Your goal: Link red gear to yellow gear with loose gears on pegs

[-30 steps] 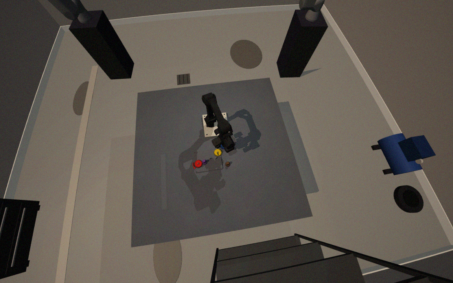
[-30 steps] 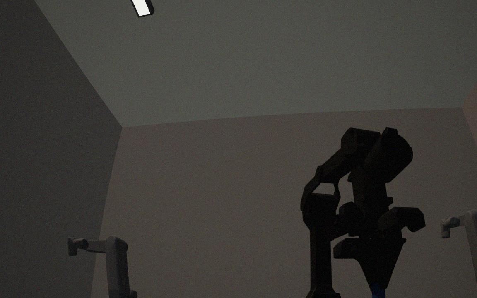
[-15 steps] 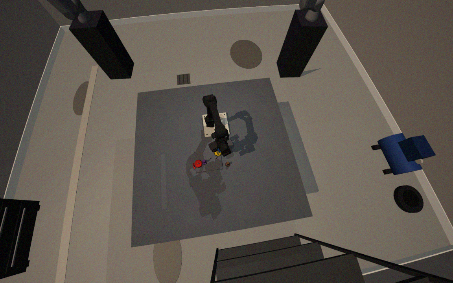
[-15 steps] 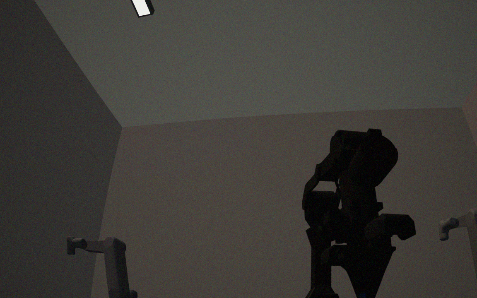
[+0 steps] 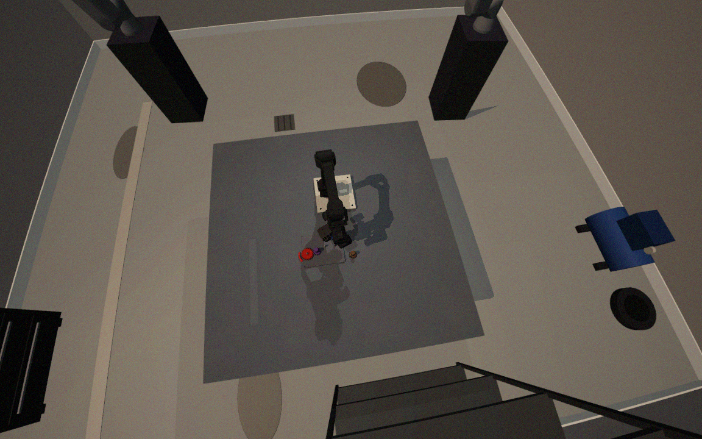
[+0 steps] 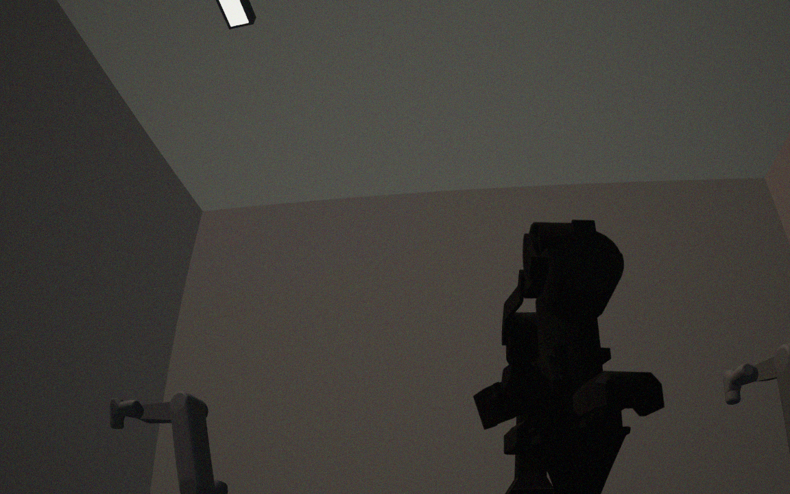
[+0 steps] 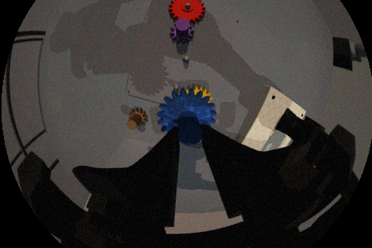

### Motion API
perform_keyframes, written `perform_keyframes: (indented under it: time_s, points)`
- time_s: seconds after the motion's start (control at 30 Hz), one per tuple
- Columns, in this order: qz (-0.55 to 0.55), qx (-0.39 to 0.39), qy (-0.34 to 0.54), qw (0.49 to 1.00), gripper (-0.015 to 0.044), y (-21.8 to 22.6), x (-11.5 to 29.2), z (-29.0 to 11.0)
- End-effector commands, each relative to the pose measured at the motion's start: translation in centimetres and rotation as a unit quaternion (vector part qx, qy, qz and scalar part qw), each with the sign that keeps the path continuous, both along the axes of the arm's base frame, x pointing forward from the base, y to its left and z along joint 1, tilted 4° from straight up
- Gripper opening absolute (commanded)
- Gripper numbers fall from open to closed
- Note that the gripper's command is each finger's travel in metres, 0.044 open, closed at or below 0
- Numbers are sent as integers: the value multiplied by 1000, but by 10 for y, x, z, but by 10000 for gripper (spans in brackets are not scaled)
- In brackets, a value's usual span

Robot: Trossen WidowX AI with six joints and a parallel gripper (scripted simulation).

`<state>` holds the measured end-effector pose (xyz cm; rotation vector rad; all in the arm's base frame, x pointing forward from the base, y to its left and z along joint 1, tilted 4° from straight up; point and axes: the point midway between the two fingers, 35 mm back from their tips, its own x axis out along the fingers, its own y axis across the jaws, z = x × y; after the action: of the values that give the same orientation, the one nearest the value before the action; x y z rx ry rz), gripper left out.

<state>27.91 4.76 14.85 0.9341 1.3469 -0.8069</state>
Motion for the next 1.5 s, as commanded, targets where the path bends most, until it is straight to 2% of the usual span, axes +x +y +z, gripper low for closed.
perform_keyframes:
  time_s: [0.0, 0.97, 1.47]
  points:
    - [3, 1, 5, 1000, 0, -6, 3, -6]
    - [-1, 0, 5, 1000, 0, -65, 26, -38]
    - [-1, 0, 5, 1000, 0, -65, 26, -35]
